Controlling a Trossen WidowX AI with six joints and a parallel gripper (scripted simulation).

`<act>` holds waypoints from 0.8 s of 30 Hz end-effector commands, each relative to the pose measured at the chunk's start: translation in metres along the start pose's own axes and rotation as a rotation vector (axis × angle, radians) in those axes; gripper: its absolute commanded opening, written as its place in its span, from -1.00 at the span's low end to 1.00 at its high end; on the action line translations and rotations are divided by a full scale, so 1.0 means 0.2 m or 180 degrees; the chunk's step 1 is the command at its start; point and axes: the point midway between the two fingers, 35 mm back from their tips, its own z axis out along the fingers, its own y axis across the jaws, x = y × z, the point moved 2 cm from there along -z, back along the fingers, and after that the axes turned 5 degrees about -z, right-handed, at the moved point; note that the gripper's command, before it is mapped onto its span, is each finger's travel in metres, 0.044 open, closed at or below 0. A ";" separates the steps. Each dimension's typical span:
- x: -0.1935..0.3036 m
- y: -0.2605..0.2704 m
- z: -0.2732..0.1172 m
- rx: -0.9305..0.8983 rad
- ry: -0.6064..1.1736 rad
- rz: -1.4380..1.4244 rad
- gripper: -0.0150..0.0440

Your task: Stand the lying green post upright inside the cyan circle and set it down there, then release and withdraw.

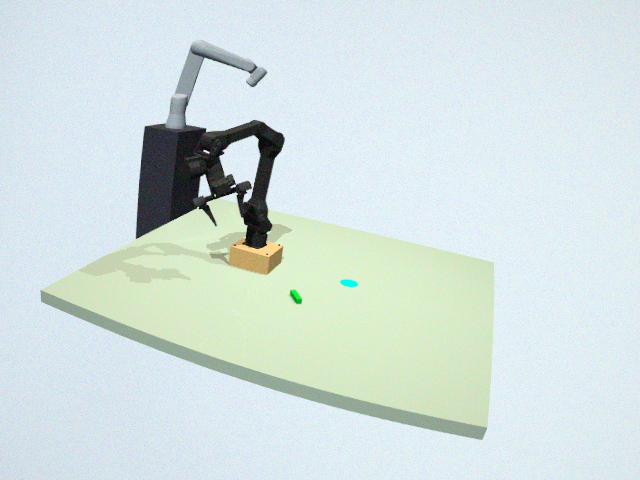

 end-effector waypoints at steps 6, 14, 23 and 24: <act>-0.08 0.05 0.08 -0.0025 0.0207 -0.0094 0.33; -0.27 0.20 0.31 0.0061 0.0695 -0.0222 0.30; -0.44 0.41 0.56 0.0396 0.1067 -0.0182 0.30; -0.46 0.44 0.59 0.0442 0.1092 -0.0181 0.30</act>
